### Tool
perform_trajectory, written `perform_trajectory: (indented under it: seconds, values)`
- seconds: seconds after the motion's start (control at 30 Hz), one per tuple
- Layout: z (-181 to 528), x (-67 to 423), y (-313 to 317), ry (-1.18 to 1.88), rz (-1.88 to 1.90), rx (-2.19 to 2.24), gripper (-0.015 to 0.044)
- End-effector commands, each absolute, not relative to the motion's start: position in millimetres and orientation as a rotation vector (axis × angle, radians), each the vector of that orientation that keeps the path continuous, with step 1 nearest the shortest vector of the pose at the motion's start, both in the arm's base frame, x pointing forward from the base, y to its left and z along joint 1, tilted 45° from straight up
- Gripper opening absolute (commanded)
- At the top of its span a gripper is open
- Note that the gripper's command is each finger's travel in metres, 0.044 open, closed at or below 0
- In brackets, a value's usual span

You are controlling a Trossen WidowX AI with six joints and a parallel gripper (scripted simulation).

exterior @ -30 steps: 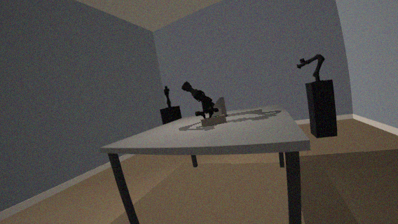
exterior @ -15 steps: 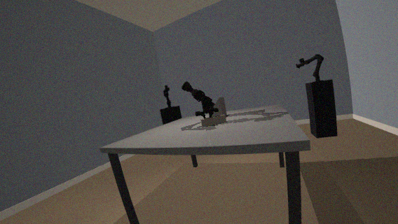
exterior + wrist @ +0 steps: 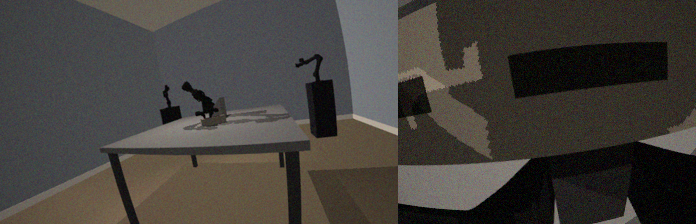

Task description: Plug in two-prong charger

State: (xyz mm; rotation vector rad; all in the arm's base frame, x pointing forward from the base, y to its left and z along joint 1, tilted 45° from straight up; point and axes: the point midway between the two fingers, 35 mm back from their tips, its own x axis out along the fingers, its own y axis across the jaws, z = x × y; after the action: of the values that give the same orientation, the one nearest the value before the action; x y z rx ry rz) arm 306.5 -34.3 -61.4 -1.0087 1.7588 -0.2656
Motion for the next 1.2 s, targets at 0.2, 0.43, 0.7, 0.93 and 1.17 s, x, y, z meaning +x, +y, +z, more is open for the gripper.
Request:
perform_trajectory:
  seconds: [0.2, 0.43, 0.7, 0.93, 1.17]
  values:
    - [-62.7, 310.9, -31.3, 1.740, -0.263, -0.994, 0.0000]
    - [-62.8, 311.7, -30.7, 1.740, -0.263, -0.994, 0.0000]
    - [-62.7, 312.5, -30.1, 1.740, -0.263, -0.994, 0.0000]
    - [-62.6, 313.2, -29.5, 1.740, -0.263, -0.994, 0.0000]
    - [-62.7, 313.6, -29.5, 1.740, -0.263, -0.994, 0.0000]
